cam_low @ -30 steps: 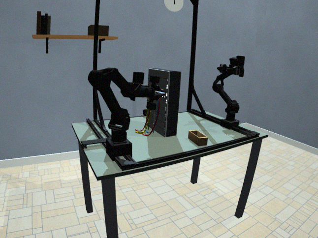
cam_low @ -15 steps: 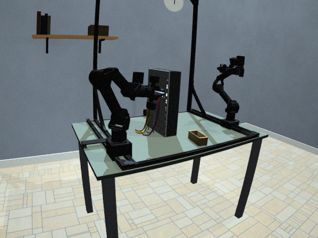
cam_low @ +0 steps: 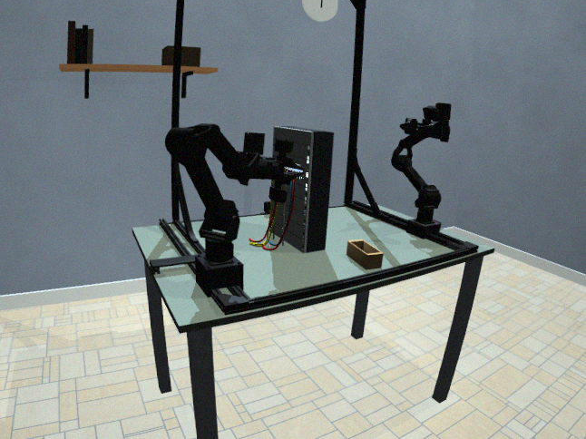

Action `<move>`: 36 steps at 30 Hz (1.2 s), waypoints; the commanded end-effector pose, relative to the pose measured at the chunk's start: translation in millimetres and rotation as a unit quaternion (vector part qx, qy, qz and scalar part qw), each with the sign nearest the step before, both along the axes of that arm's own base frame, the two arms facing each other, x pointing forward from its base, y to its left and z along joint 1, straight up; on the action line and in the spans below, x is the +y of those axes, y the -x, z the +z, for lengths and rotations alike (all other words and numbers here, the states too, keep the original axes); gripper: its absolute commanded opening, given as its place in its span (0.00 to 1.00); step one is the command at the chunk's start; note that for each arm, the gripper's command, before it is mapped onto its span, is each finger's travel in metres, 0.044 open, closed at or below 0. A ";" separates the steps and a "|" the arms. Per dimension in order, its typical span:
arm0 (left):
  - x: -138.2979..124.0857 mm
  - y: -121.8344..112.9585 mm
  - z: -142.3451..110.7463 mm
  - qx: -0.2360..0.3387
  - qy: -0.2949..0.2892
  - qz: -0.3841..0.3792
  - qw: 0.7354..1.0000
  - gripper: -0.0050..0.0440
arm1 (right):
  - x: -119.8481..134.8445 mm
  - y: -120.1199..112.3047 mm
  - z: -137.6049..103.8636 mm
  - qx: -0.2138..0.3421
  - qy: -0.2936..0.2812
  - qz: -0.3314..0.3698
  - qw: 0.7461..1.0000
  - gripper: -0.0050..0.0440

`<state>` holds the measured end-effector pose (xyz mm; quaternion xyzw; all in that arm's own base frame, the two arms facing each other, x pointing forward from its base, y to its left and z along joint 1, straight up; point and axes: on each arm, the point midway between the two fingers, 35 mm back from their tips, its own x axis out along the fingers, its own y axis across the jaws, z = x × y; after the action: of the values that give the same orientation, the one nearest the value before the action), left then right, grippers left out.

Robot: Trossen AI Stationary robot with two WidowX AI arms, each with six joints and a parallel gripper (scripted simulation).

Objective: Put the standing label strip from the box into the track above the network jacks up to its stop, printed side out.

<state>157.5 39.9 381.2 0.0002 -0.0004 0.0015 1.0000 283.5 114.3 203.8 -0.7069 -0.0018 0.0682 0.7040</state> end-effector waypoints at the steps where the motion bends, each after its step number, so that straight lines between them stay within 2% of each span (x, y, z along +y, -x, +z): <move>1: -0.4 0.1 2.3 0.000 -0.003 -0.001 1.000 1.00 | 3.2 -2.1 10.2 -0.010 -0.009 0.000 1.000 0.00; 36: -0.4 0.1 2.3 0.000 -0.003 -0.001 1.000 1.00 | 11.4 -2.1 10.0 -0.009 -0.009 0.000 1.000 0.00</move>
<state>157.5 39.9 381.2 0.0002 -0.0004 0.0015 1.0000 283.6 122.6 203.8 -0.7069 -0.0020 0.0681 0.7041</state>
